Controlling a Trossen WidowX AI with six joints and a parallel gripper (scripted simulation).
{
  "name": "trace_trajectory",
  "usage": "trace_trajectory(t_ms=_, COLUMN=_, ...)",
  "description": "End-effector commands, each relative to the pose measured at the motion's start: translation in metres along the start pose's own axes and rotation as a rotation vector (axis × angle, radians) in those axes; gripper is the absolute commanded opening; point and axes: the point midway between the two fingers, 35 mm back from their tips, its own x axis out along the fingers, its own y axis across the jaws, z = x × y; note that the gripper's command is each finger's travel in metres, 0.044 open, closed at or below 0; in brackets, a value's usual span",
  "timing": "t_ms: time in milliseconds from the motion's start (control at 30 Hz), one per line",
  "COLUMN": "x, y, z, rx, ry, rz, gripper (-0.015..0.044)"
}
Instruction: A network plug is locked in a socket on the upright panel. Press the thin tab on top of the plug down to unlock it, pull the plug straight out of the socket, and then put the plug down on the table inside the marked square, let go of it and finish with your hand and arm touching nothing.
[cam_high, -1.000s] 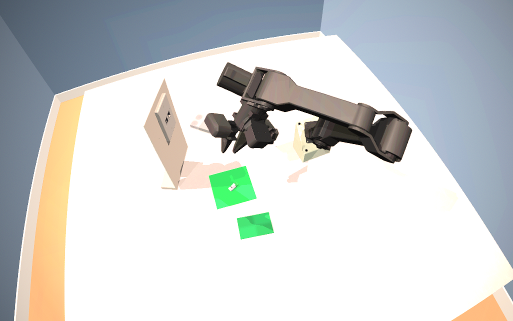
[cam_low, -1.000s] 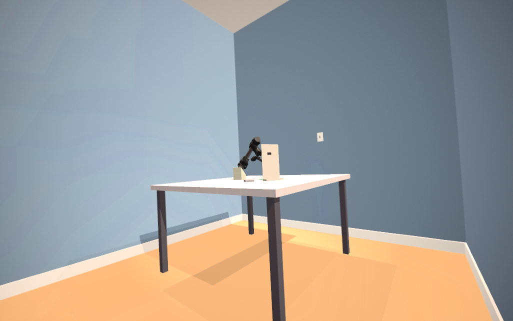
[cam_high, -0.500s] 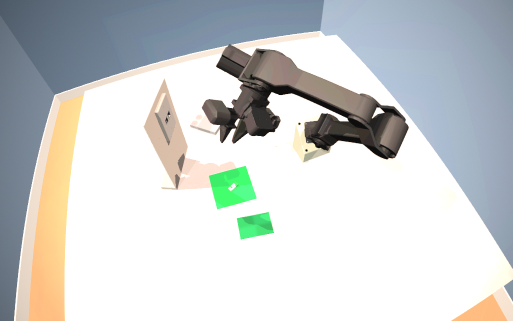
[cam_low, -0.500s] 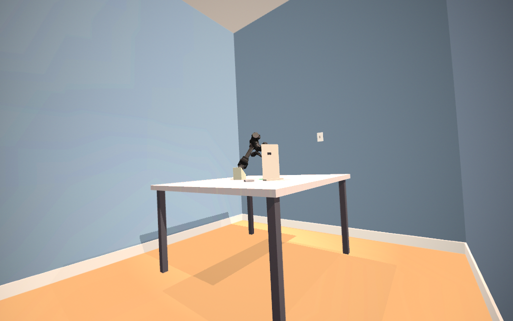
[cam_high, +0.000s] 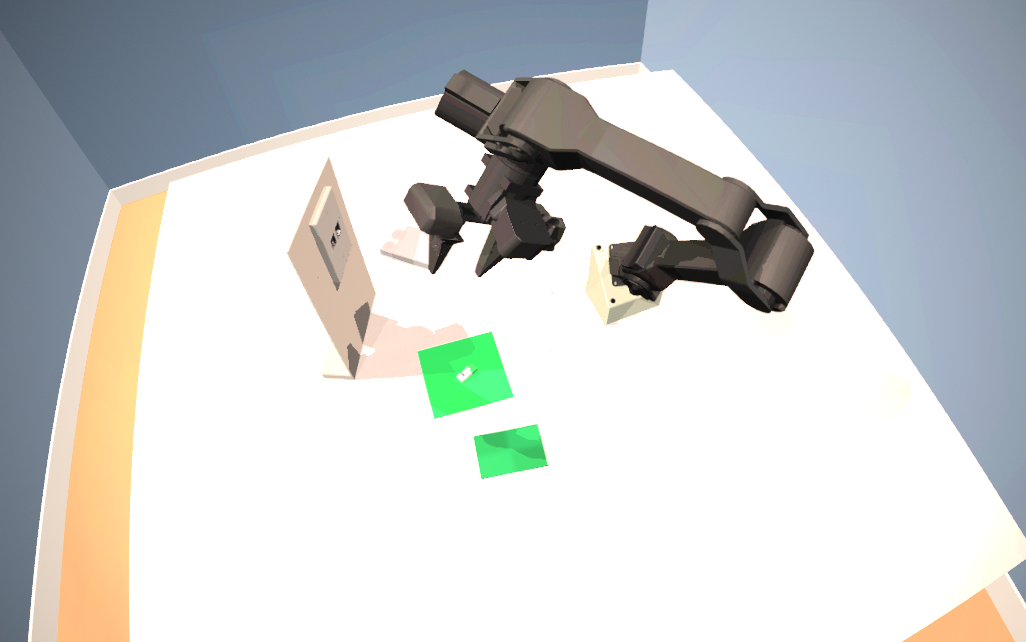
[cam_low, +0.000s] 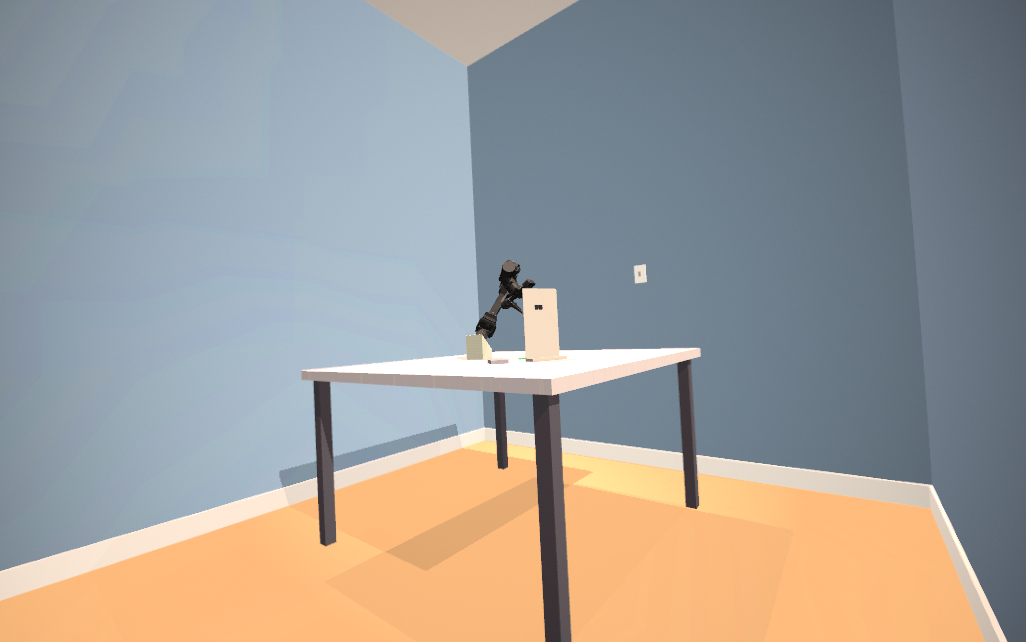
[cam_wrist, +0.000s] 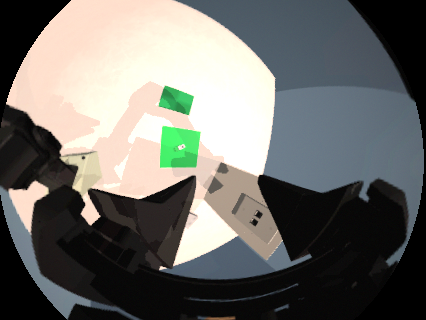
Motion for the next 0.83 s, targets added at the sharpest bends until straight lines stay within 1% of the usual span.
trace_trajectory(t_ms=0, x=-0.0008, y=-0.0011, z=0.0004, rx=-0.007, ry=-0.001, rz=-0.003, gripper=0.0419)
trace_trajectory(t_ms=33, x=-0.0008, y=-0.0011, z=0.0004, rx=-0.007, ry=-0.001, rz=-0.003, gripper=0.044)
trace_trajectory(t_ms=800, x=-0.0008, y=-0.0011, z=0.0004, rx=-0.007, ry=-0.001, rz=-0.003, gripper=0.044)
